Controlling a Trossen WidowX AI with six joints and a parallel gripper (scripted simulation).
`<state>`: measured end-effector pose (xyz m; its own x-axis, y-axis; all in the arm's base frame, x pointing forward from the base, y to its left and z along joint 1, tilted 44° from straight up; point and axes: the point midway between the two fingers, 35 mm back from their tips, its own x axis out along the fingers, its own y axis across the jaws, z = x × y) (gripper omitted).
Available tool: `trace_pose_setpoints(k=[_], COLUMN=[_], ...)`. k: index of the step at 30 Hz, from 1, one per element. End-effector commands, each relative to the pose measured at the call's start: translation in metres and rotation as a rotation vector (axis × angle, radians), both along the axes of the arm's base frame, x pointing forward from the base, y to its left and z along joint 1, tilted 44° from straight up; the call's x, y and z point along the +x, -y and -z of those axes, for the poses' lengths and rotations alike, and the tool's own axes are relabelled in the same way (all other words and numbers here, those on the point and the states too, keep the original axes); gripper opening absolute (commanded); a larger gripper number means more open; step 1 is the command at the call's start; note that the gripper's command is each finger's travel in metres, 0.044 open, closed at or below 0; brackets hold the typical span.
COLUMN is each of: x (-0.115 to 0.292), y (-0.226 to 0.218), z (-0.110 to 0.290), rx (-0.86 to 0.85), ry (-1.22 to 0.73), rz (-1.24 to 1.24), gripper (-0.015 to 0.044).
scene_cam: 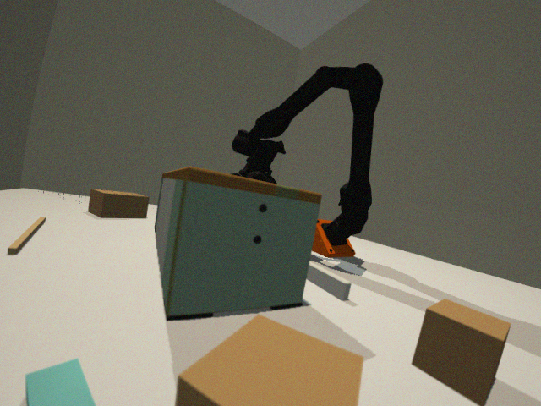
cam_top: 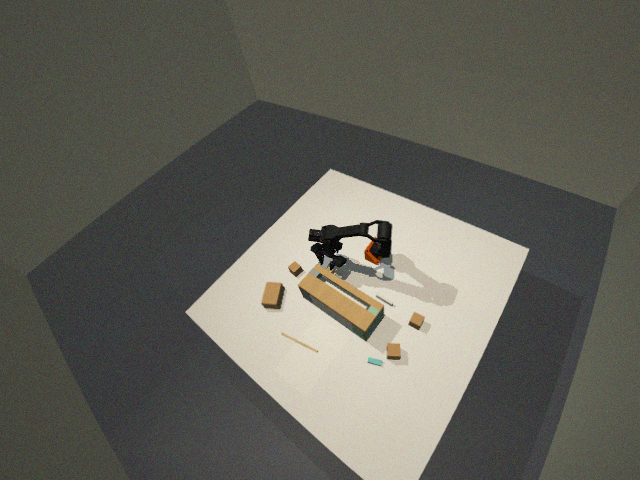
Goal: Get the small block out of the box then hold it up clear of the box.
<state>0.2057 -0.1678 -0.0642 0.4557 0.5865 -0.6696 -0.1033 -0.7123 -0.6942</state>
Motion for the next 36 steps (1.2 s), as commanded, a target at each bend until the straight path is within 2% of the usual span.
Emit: trace_pose_setpoints(k=[1, 36], x=[0.002, 0.006], y=[0.0, -0.041], z=[0.002, 0.04], rx=[-0.014, -0.012], ry=[0.012, 0.013], rz=[0.009, 0.01], gripper=[0.0285, 0.0285])
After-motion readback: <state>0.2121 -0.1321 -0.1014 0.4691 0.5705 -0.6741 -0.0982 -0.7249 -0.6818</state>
